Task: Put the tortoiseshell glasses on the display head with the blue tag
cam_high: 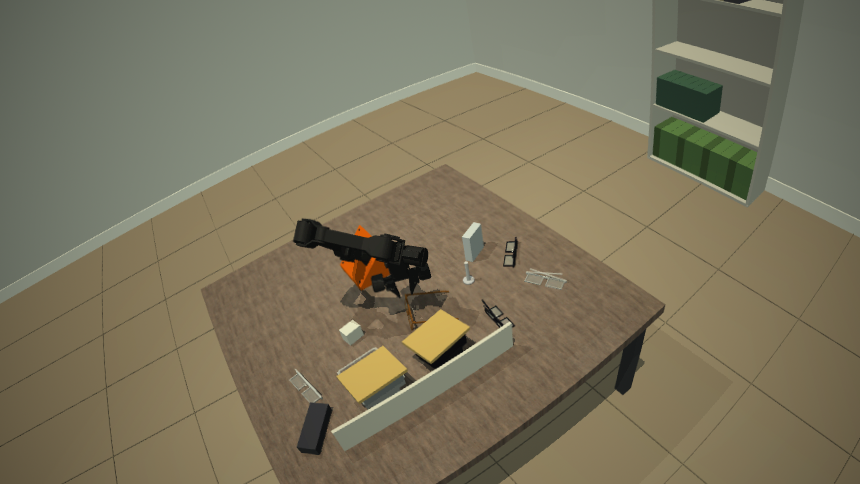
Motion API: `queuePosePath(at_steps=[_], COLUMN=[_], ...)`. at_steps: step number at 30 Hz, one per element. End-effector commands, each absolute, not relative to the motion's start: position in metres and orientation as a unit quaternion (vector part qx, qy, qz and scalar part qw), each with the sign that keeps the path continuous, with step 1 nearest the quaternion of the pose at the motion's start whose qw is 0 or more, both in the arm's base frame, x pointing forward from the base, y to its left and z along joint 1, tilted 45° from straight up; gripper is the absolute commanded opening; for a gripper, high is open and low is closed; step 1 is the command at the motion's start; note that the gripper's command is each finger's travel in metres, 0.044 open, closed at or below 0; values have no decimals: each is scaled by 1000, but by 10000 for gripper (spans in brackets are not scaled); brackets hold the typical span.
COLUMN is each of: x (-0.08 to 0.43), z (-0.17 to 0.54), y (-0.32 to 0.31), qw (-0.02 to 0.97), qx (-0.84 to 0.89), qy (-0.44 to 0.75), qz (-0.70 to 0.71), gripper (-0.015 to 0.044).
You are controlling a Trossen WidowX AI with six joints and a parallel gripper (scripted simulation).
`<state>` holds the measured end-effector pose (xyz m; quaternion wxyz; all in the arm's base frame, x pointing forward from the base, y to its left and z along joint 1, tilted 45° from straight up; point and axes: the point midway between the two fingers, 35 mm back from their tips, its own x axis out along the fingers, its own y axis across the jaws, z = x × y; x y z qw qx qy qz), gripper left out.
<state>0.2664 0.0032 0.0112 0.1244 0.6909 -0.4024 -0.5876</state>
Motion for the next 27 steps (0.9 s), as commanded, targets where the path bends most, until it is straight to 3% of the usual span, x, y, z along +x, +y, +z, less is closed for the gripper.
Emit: queuePosePath(at_steps=[1,6,9,27], x=[266,269,269,270], z=[10,14,14,3], y=[3,7,7,-3], qw=[127,123,123,123], qx=[690,689,689,689], qy=[-401,-404,-404,-403], qz=[-589,-590,-590,-590], gripper=[200,200,140,140])
